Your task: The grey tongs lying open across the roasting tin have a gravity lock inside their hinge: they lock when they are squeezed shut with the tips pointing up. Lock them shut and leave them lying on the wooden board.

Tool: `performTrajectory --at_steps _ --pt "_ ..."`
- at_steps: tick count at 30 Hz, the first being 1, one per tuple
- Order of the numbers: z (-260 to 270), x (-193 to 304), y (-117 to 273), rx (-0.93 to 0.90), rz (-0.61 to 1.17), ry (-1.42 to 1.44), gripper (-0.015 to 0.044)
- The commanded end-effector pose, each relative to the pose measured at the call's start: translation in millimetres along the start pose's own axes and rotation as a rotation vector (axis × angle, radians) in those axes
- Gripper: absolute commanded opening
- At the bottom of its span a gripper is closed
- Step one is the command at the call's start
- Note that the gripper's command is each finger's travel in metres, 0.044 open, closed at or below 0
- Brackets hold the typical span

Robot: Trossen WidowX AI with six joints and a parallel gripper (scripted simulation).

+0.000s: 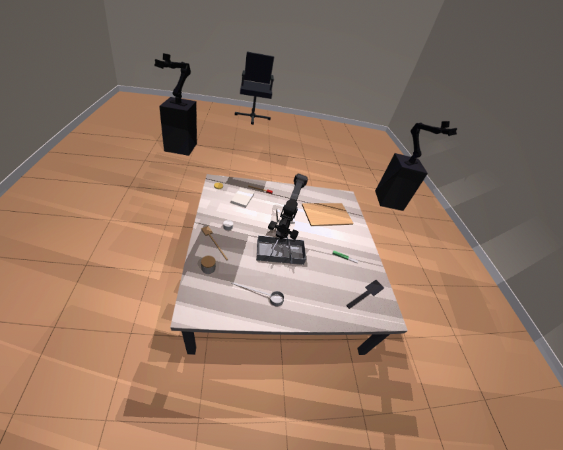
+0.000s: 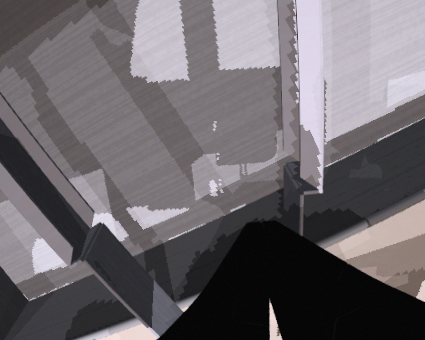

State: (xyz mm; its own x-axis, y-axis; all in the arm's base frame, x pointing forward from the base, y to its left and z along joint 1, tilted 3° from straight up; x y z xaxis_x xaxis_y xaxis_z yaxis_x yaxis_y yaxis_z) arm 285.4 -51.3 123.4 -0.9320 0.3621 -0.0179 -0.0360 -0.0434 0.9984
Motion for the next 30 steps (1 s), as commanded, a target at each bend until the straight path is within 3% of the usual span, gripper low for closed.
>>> performTrajectory --at_steps 1,30 --pt "5 0 0 0.004 -0.001 -0.007 -0.015" --pt "27 4 0 -0.002 -0.001 0.0 -0.015"
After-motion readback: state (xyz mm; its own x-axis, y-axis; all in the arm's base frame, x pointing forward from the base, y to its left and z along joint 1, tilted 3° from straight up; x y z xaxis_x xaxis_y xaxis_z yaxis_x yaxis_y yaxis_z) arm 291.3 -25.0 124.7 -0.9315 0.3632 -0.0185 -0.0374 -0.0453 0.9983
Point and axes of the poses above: the point midway between the two fingers, 35 mm back from their tips, its own y axis back along the fingers, its own z axis across the jaws, x = y × z, the point moved 3 cm from there along y, back along the fingers, and after that the axes turned 4 degrees about -y, right-handed, at the moved point
